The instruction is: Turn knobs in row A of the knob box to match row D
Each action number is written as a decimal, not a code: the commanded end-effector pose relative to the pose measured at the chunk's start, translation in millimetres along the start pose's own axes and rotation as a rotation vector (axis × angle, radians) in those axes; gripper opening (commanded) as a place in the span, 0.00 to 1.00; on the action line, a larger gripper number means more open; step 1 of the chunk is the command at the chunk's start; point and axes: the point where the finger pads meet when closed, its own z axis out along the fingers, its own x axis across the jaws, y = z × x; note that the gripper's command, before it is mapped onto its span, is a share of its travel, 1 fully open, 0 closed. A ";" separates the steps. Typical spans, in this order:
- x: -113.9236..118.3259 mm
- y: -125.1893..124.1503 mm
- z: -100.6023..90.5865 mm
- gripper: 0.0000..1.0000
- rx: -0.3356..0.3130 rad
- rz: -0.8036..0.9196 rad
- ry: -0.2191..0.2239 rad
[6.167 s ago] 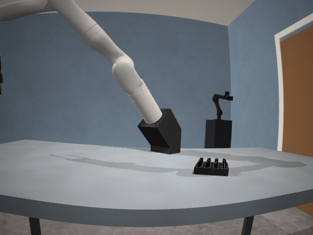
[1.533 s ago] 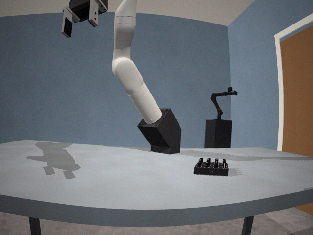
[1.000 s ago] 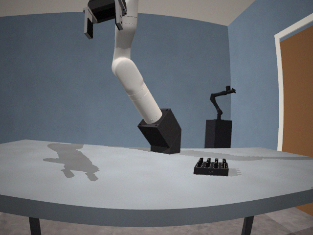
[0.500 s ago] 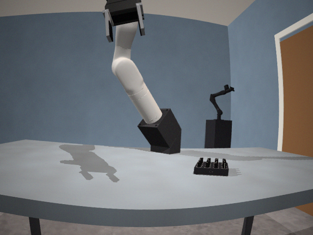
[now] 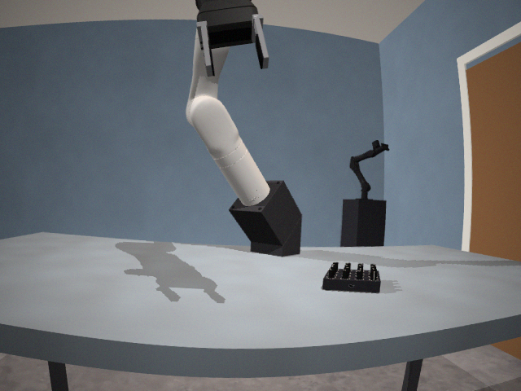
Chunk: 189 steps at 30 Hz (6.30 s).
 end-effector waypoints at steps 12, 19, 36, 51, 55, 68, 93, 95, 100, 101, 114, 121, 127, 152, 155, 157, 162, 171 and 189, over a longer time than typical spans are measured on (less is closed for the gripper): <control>-30.3 13.3 10.6 1.00 -0.011 -0.079 -0.008; -46.9 21.8 17.7 1.00 -0.016 -0.128 -0.013; -77.3 40.5 32.0 1.00 -0.029 -0.223 -0.020; -103.9 60.9 46.6 1.00 -0.042 -0.313 -0.025; -103.9 60.9 46.6 1.00 -0.042 -0.313 -0.025; -126.7 82.7 61.2 1.00 -0.057 -0.398 -0.027; -153.7 116.4 82.7 1.00 -0.080 -0.518 -0.027; -153.7 116.4 82.7 1.00 -0.080 -0.518 -0.027; -153.7 116.4 82.7 1.00 -0.080 -0.518 -0.027; -157.8 122.8 86.6 1.00 -0.084 -0.539 -0.027; -167.1 139.0 96.6 1.00 -0.095 -0.592 -0.025; -172.6 150.2 103.4 1.00 -0.103 -0.627 -0.023; -177.3 161.2 110.0 1.00 -0.111 -0.660 -0.021; -186.0 188.4 126.0 1.00 -0.131 -0.741 -0.014; -187.1 192.9 128.6 1.00 -0.135 -0.754 -0.012; -187.1 192.9 128.6 1.00 -0.135 -0.754 -0.012; -189.1 202.9 134.5 1.00 -0.143 -0.783 -0.009; -190.5 212.6 140.1 1.00 -0.151 -0.811 -0.005; -191.9 231.0 150.6 1.00 -0.166 -0.863 0.003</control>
